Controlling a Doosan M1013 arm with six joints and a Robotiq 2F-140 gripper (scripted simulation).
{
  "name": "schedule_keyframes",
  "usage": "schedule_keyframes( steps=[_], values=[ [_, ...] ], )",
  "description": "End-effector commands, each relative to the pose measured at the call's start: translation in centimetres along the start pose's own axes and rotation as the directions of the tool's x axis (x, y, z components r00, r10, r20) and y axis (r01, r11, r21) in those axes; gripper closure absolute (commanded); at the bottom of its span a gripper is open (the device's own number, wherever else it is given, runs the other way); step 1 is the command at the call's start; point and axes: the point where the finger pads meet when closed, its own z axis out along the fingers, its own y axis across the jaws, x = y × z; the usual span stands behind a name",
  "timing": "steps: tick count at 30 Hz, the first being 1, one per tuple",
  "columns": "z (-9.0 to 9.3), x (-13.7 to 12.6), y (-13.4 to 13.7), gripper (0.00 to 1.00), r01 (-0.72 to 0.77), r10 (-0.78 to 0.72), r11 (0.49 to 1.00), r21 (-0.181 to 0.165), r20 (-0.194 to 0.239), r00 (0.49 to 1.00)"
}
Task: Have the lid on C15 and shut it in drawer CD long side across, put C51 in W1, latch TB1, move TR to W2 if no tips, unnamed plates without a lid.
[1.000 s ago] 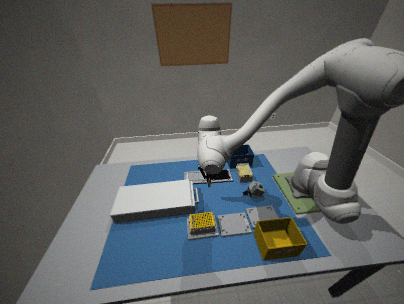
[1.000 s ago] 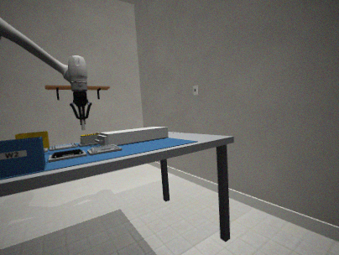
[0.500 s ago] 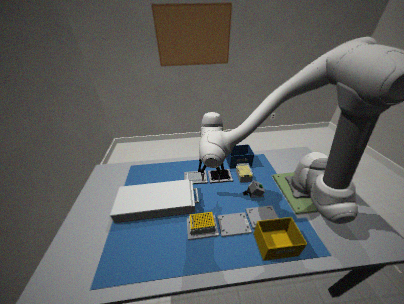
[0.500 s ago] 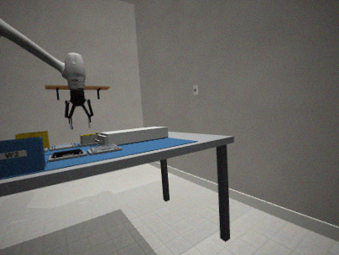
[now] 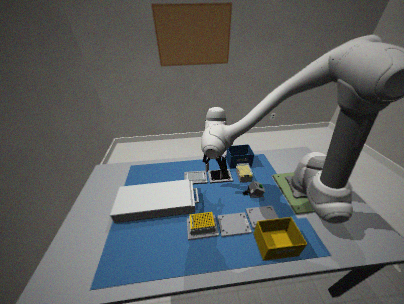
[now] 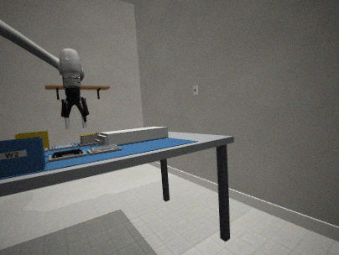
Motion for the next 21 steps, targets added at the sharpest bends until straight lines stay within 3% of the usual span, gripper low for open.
schedule_keyframes(
  steps=[1, 9, 16, 18, 21],
  values=[
    [-0.1, -0.7, 0.1, 0.34, -0.064, 0.064, 0.998, -0.002, 0.004, 0.998],
    [-0.3, -3.9, 0.7, 0.34, -0.324, 0.324, 0.946, -0.003, 0.003, 0.946],
    [-0.6, -6.6, 1.2, 0.34, -0.534, 0.534, 0.845, -0.004, 0.002, 0.845],
    [-0.6, -6.6, 1.2, 0.34, -0.534, 0.534, 0.845, -0.004, 0.002, 0.845],
    [-0.7, -7.8, 1.5, 0.34, -0.616, 0.616, 0.788, -0.004, 0.001, 0.788]
  ],
)
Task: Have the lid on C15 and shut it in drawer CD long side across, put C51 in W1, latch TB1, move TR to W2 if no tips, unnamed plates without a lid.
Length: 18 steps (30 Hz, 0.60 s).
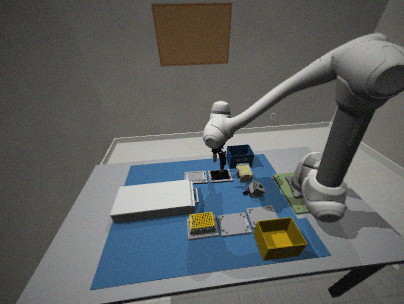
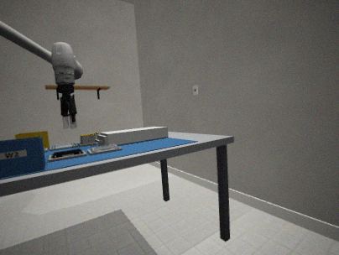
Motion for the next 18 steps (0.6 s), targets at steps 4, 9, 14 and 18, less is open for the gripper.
schedule_keyframes(
  steps=[4, 9, 14, 18],
  values=[
    [-0.2, -1.8, 1.7, 0.34, -0.209, 0.209, 0.978, -0.002, 0.001, 0.978],
    [-0.4, -3.2, 3.1, 0.34, -0.273, 0.273, 0.962, -0.003, 0.001, 0.962],
    [-0.4, -3.7, 3.6, 0.34, -0.273, 0.273, 0.962, -0.003, 0.001, 0.962],
    [-0.4, -3.7, 3.6, 0.34, -0.273, 0.273, 0.962, -0.003, 0.001, 0.962]
  ],
)
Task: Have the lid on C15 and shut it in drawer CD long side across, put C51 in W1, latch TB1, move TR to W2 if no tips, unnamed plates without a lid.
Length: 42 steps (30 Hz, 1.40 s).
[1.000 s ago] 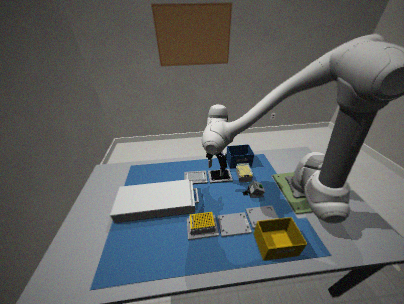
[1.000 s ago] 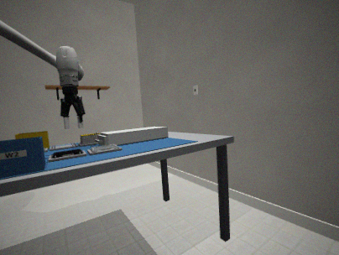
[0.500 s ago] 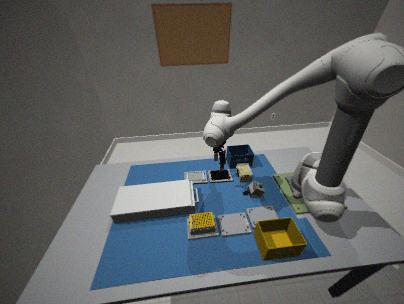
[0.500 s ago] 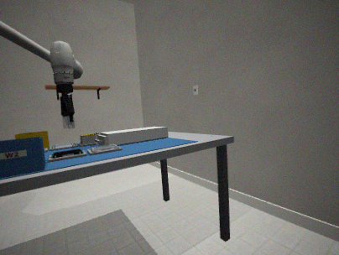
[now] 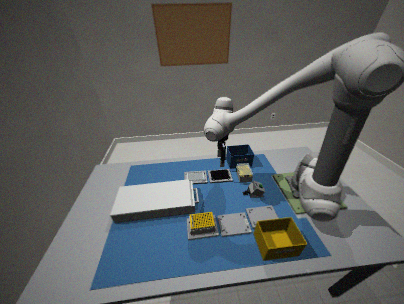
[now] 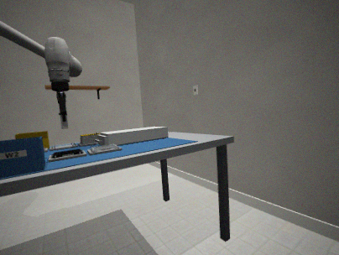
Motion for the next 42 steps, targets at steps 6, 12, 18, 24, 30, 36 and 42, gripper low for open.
schedule_keyframes(
  steps=[6, 12, 18, 24, 30, 36, 42],
  values=[
    [0.5, 0.0, 0.0, 0.34, 0.000, 0.000, 1.000, 0.000, 0.000, 1.000],
    [1.2, 0.0, 0.0, 0.34, 0.000, 0.000, 1.000, 0.000, 0.000, 1.000],
    [1.9, 0.0, 0.0, 0.34, 0.000, 0.000, 1.000, 0.000, 0.000, 1.000],
    [2.7, 0.0, 0.0, 0.34, 0.000, 0.000, 1.000, 0.000, 0.000, 1.000],
    [3.2, 0.0, 0.0, 0.34, 0.000, 0.000, 1.000, 0.000, 0.000, 1.000],
    [4.0, 0.0, 0.0, 0.34, 0.000, 0.000, 1.000, 0.000, 0.000, 1.000],
    [4.8, 0.0, 0.0, 0.34, 0.000, 0.000, 1.000, 0.000, 0.000, 1.000]
  ],
)
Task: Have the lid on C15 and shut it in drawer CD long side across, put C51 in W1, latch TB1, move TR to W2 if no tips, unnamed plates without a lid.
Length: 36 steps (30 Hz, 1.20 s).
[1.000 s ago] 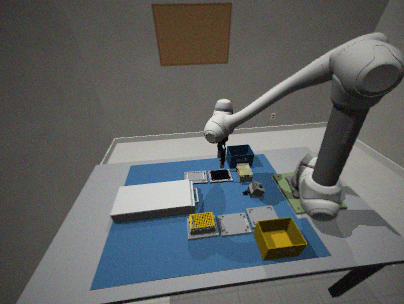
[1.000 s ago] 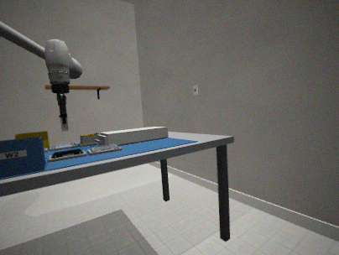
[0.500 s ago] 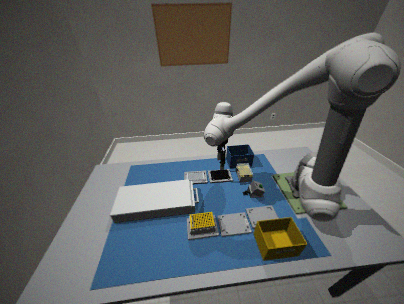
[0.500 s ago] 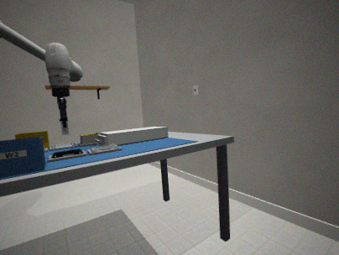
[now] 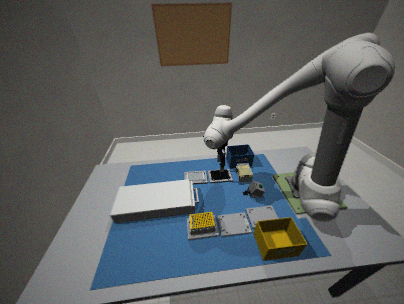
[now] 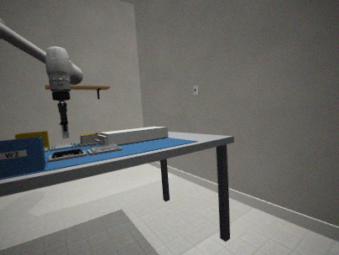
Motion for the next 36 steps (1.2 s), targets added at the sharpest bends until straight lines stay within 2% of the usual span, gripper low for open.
schedule_keyframes(
  steps=[1, 36],
  values=[
    [0.4, 0.0, 0.0, 0.34, 0.000, 0.000, 1.000, 0.000, 0.000, 1.000],
    [4.5, 0.0, 0.0, 0.34, 0.000, 0.000, 1.000, 0.000, 0.000, 1.000]
  ],
)
